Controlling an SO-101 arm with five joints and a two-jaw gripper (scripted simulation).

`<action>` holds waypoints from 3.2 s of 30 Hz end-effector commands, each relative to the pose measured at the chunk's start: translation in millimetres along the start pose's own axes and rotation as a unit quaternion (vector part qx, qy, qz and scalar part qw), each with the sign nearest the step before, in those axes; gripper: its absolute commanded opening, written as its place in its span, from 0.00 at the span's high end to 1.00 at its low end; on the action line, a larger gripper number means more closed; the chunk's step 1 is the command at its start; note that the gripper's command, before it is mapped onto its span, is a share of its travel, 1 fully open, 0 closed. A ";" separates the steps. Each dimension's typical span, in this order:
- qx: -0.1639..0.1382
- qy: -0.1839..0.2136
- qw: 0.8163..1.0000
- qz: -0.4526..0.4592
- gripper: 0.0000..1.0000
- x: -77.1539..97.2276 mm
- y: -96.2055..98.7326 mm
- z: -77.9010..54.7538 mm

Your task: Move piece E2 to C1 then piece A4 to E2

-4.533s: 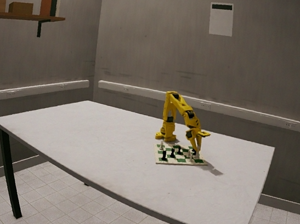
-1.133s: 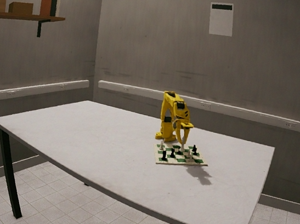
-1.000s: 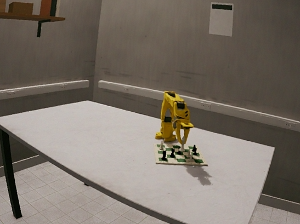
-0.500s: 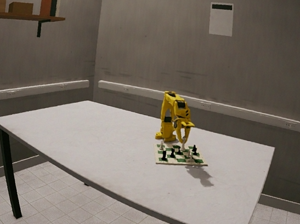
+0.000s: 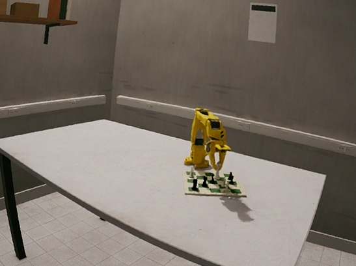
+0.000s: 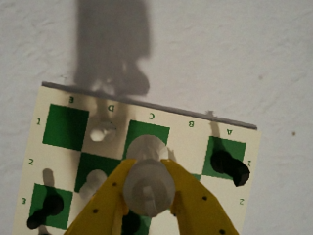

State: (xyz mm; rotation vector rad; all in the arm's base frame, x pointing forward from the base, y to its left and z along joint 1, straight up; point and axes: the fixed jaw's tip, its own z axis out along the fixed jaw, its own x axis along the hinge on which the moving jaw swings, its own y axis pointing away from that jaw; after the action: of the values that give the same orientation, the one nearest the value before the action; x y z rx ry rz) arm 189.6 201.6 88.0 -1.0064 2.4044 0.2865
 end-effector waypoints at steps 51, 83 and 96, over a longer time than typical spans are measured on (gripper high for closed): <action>-0.002 0.005 1.000 -0.005 1.00 19.1 1.9 32.5; -0.004 0.005 1.000 -0.009 1.00 26.8 4.2 35.8; -0.005 0.005 1.000 -0.009 1.00 21.5 4.7 32.1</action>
State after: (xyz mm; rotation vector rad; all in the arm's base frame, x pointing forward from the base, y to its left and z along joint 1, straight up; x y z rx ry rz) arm 185.4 200.2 43.7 -1.0238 2.4204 0.2797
